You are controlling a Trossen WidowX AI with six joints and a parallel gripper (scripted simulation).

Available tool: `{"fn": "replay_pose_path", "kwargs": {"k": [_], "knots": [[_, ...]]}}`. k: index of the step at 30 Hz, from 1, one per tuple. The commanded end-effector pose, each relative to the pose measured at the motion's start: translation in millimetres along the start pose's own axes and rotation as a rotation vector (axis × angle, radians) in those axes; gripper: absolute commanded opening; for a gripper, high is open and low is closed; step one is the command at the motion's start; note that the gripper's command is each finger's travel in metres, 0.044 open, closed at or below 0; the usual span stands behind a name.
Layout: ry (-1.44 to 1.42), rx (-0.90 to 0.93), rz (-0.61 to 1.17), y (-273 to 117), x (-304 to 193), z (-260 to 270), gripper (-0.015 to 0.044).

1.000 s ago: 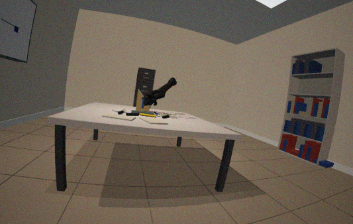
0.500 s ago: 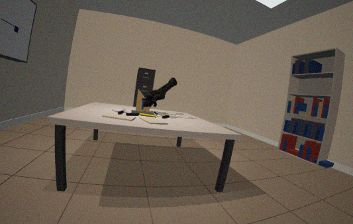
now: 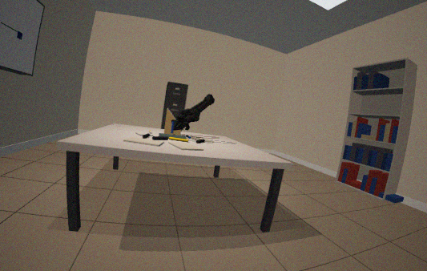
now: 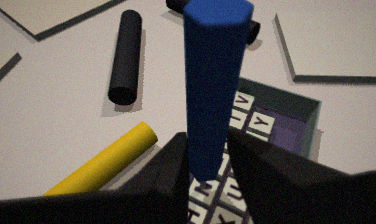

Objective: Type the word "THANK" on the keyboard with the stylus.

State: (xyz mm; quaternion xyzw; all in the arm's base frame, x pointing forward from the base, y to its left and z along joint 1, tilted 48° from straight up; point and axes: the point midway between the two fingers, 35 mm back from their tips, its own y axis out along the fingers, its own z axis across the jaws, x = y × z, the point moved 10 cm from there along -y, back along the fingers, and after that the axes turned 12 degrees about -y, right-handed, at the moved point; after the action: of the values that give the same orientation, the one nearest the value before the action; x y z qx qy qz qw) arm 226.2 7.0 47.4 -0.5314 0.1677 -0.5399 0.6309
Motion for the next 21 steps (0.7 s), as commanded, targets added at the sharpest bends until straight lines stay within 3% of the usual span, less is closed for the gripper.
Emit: {"fn": "replay_pose_path", "kwargs": {"k": [1, 21], "knots": [[0.005, -0.003, -0.004, 1, -1, 0, 0.0081], [0.004, -0.003, -0.006, -18, 32, -7, 0.0081]]}}
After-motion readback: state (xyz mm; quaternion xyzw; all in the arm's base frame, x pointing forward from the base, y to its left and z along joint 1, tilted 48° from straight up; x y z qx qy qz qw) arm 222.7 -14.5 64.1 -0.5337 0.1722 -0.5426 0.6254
